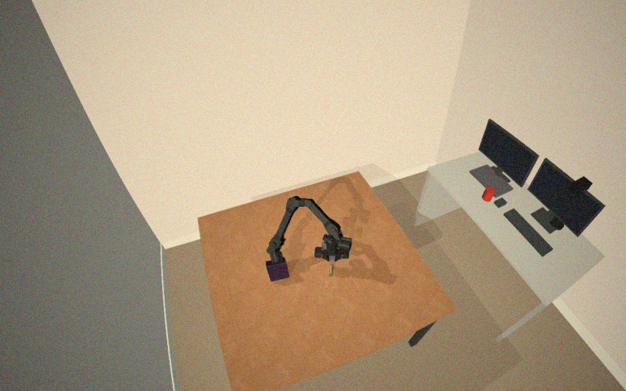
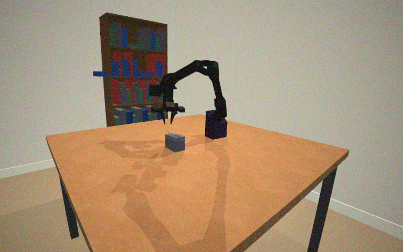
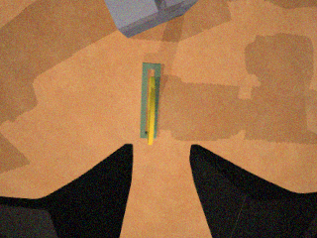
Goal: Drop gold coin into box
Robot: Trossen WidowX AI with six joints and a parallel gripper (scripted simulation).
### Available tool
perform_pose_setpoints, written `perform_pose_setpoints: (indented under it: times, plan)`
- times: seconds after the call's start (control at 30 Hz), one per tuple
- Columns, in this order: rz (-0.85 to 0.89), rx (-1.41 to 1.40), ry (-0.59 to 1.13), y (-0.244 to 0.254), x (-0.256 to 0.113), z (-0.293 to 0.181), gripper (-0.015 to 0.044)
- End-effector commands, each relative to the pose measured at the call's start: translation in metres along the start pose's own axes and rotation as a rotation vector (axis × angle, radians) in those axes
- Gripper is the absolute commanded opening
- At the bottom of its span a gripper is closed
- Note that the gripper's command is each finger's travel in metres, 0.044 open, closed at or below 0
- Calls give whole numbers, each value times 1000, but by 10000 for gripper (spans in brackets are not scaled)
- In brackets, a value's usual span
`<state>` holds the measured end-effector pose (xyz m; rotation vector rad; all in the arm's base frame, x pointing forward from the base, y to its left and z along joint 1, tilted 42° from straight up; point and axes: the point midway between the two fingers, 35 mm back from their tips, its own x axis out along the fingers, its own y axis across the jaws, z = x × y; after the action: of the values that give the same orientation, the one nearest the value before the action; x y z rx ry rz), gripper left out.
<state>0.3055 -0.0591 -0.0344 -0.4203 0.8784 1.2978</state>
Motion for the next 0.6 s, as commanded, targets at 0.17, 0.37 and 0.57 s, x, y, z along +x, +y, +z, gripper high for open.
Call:
perform_pose_setpoints:
  times: [0.17,0.37,0.57]
  plan:
    - [21,18,-9,4,26,-1,161]
    - [20,18,-9,4,29,-1,161]
    - [20,18,-9,3,39,-1,161]
